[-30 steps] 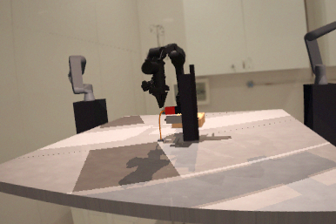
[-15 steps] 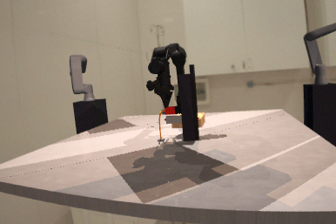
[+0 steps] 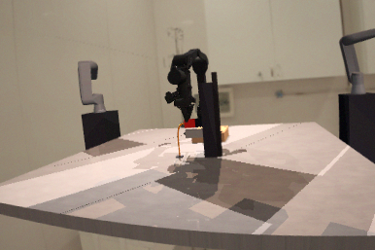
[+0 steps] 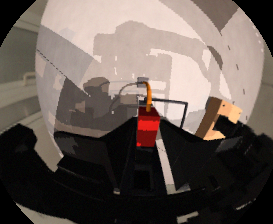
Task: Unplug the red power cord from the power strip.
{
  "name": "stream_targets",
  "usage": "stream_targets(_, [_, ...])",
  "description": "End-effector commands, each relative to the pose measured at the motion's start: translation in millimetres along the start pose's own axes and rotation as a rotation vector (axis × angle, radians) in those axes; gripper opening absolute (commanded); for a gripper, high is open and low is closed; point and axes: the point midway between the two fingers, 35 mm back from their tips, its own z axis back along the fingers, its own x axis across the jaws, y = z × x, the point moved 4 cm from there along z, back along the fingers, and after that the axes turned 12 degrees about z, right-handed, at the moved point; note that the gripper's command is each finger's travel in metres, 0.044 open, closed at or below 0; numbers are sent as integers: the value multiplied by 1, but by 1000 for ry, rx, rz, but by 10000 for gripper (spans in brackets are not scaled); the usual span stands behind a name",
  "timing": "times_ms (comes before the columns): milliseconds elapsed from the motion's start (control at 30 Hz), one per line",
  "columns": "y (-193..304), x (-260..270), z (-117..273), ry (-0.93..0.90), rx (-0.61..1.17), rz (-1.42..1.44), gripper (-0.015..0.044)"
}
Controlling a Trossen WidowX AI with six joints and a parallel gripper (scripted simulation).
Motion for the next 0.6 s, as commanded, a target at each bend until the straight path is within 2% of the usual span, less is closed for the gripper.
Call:
stream_targets(0, [0,0,0,0,0,0,134])
stream_targets(100, [0,0,0,0,0,0,55])
stream_targets(367, [0,0,0,0,0,0,2])
stream_targets(567, [-5,0,0,0,0,0,0])
